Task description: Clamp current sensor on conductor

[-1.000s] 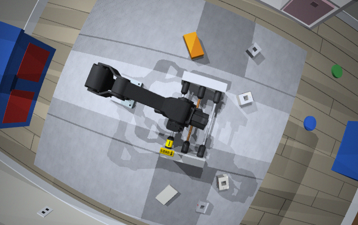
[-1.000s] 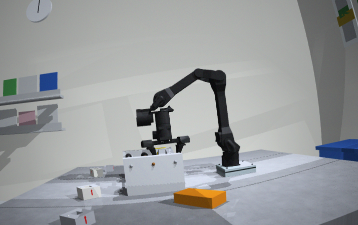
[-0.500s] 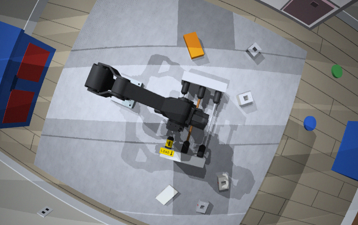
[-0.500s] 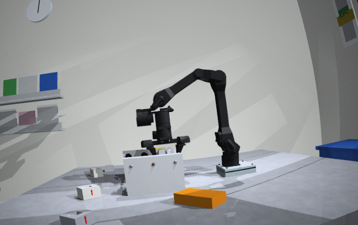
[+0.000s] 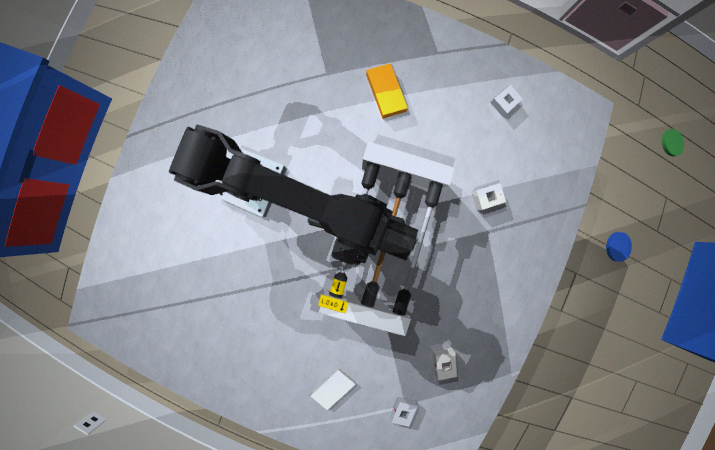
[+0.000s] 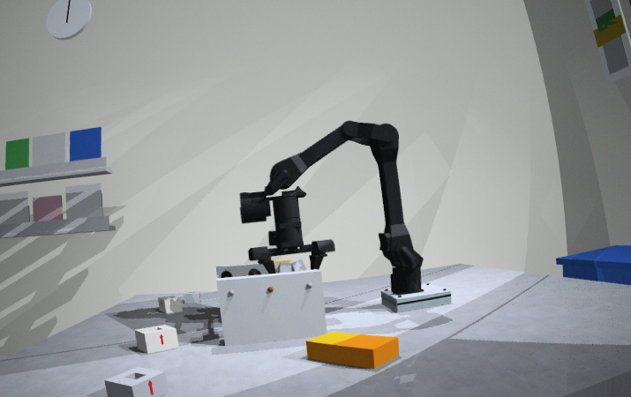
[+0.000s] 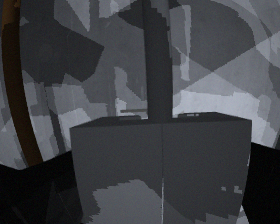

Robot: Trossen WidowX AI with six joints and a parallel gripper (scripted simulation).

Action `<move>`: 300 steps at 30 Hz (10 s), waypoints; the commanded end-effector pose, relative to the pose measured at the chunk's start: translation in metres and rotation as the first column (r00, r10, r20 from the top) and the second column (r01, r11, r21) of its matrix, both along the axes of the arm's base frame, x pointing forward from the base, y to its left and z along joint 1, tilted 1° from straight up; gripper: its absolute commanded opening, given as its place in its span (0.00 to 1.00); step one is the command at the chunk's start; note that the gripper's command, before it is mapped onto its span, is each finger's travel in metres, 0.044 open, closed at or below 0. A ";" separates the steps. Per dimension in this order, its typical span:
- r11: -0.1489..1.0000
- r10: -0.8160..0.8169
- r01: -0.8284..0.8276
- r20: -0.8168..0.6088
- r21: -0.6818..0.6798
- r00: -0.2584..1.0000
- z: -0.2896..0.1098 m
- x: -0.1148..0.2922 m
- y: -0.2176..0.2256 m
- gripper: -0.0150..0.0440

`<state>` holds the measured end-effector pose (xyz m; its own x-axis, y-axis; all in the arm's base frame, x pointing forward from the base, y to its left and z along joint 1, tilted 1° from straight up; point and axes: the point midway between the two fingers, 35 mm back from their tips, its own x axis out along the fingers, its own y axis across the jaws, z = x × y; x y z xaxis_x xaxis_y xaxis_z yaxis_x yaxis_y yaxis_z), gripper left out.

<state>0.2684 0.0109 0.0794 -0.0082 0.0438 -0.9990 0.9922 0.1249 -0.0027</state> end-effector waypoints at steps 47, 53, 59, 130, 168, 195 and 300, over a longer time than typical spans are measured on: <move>1.000 0.000 0.000 0.000 0.000 1.000 0.000 0.000 0.000 0.61; 1.000 0.000 0.000 0.000 0.000 1.000 0.000 0.000 0.000 0.88; 1.000 -0.014 0.015 0.159 -0.008 0.987 0.021 0.003 -0.005 1.00; 1.000 -0.025 0.018 0.386 0.022 0.922 -0.004 0.019 -0.005 1.00; 1.000 -0.025 0.018 0.386 0.022 0.922 -0.004 0.019 -0.005 1.00; 1.000 -0.025 0.018 0.386 0.022 0.922 -0.004 0.019 -0.005 1.00; 1.000 -0.025 0.018 0.386 0.022 0.922 -0.004 0.019 -0.005 1.00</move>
<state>0.2816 0.0051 0.0719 0.3526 0.0534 -0.9342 0.9291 0.0986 0.3563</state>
